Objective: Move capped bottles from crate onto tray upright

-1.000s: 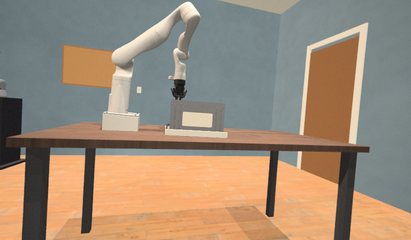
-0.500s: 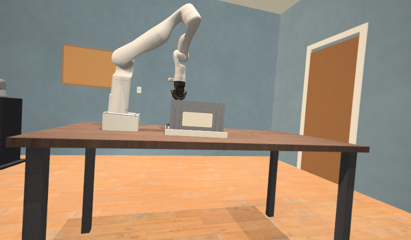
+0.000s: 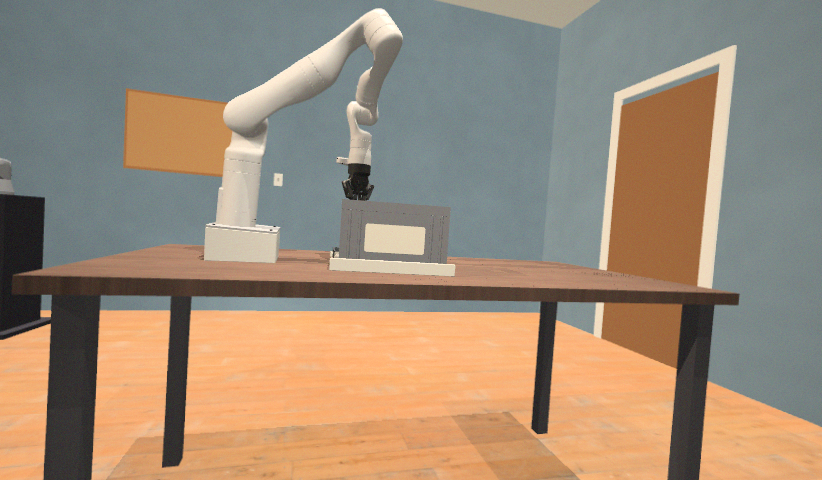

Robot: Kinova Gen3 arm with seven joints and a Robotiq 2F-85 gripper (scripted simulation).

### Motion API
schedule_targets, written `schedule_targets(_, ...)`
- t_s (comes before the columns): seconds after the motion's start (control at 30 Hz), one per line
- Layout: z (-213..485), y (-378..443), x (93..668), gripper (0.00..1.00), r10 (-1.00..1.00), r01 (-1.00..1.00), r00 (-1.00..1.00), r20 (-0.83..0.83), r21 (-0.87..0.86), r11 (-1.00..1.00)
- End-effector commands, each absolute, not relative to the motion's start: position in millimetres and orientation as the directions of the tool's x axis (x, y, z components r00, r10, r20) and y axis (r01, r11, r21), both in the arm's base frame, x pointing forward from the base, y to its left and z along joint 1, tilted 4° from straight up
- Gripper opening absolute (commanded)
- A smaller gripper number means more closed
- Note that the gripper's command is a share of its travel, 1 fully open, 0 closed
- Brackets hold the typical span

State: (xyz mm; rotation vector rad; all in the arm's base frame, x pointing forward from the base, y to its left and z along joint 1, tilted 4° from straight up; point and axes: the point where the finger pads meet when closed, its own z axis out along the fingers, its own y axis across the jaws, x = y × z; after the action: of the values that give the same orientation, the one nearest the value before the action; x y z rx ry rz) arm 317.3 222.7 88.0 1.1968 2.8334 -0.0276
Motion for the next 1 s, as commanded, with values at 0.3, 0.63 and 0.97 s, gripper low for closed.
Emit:
schedule_targets(0.3, 83.7, 222.9, 317.2, 0.0, 0.715, 0.716, -0.696, -0.067, 0.009, 0.698)
schedule_targets(0.63, 80.9, 222.7, 317.6, 0.0, 0.715, 0.716, -0.696, -0.067, 0.009, 0.698)
schedule_targets(0.97, 78.4, 222.5, 318.0, 0.0, 0.715, 0.716, -0.696, -0.067, 0.01, 0.698)
